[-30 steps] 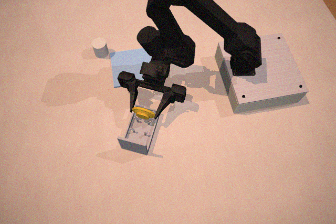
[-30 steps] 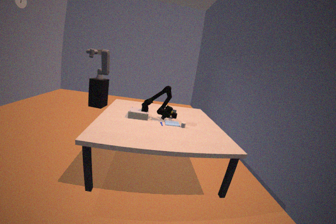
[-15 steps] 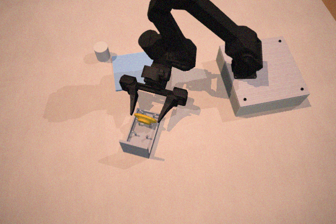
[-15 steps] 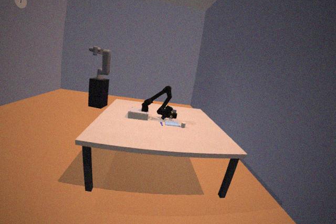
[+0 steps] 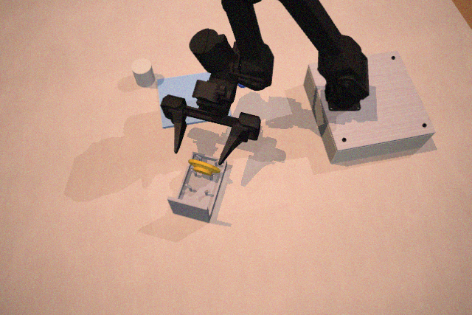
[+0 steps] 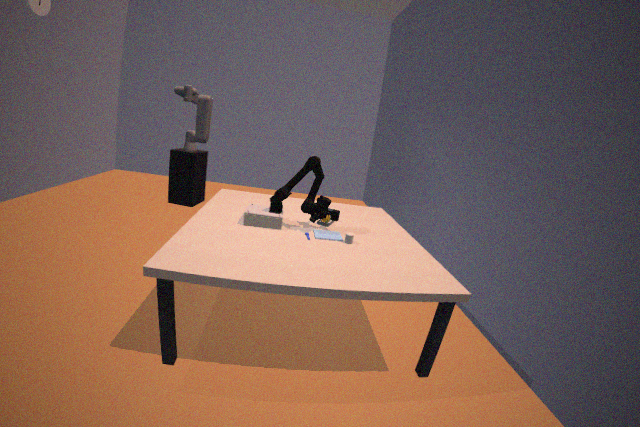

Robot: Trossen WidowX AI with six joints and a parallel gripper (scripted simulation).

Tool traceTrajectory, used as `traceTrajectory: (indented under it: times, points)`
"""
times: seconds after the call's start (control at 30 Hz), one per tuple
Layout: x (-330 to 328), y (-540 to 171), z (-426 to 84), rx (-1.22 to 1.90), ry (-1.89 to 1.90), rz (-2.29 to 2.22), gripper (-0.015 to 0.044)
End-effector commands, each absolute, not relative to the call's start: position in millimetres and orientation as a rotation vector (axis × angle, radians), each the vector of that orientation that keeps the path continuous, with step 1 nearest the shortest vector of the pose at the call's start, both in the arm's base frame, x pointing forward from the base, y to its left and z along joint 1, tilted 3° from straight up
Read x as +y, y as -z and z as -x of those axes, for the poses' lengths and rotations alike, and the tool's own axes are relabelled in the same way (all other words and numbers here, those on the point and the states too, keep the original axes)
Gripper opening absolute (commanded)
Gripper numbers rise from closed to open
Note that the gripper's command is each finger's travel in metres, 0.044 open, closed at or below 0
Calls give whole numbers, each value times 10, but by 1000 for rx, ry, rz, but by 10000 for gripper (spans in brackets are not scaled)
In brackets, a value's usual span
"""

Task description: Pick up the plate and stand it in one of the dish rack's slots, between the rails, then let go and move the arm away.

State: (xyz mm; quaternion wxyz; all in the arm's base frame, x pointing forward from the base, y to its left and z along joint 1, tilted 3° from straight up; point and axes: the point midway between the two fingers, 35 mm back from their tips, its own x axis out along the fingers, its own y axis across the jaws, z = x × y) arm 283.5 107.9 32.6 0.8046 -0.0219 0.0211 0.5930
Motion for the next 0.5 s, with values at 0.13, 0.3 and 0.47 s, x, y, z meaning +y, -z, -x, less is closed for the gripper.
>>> traceTrajectory:
  times: [0.13, 0.3, 0.47]
  points:
    - [1041, -1015, -2845, 23, -1283, 38, 400]
    - [1037, -1124, -2838, 20, -1285, 37, 400]
    - [1025, -1126, -2897, 35, -1269, 29, 400]
